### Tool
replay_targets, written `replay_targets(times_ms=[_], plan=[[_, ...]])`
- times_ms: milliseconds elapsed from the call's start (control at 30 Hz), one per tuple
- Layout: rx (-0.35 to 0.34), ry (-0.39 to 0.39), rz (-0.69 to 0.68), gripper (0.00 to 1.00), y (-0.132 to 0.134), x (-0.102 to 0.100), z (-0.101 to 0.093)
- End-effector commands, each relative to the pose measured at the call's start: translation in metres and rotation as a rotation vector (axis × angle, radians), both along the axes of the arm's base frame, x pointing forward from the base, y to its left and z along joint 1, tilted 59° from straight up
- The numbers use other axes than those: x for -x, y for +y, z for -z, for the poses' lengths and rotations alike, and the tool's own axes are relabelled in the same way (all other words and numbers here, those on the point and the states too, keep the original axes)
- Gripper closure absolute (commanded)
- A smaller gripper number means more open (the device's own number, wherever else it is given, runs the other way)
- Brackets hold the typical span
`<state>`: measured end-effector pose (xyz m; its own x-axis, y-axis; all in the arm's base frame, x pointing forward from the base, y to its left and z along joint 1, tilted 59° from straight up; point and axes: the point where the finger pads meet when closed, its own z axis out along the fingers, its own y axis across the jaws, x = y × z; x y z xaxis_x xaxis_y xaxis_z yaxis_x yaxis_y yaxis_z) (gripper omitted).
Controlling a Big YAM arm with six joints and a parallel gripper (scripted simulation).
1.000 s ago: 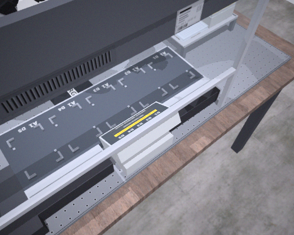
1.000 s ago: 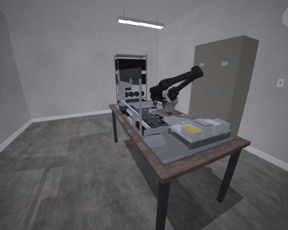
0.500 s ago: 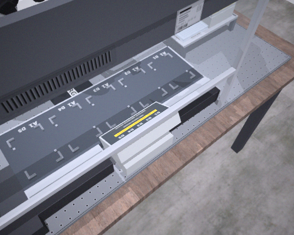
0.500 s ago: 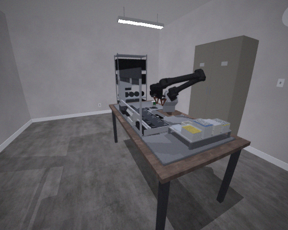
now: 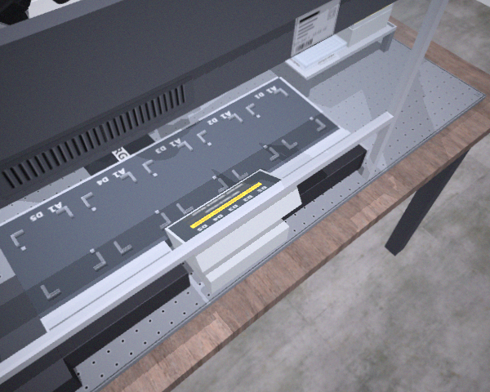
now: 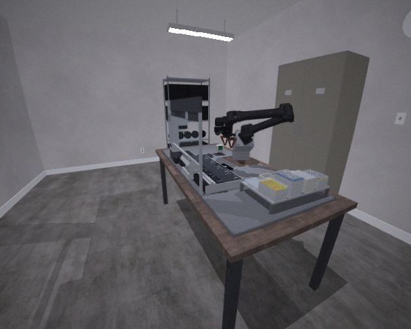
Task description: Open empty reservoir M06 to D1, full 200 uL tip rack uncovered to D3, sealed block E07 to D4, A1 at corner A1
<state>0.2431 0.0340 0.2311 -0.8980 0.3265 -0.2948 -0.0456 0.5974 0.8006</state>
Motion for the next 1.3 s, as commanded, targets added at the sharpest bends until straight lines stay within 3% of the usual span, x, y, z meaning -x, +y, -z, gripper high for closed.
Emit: replay_targets(times_ms=[0,100,533,633,667,767,1133,1233,1267], plan=[[0.017,-0.033,-0.016,0.0,-0.011,0.005,0.01],[0.022,-0.04,-0.016,0.0,-0.014,0.006,0.011],[0.017,-0.033,-0.016,0.0,-0.043,0.036,0.063],[0.016,-0.034,-0.016,0.0,-0.044,0.037,0.065],[0.056,-0.077,-0.02,0.0,-0.051,0.029,0.051],[0.059,-0.081,-0.034,0.0,-0.048,0.028,0.051],[0.142,-0.233,-0.145,0.0,-0.012,0.029,0.004],[0.138,-0.23,-0.156,0.0,-0.006,0.033,0.011],[0.166,-0.27,-0.166,0.0,-0.007,0.028,-0.003]])
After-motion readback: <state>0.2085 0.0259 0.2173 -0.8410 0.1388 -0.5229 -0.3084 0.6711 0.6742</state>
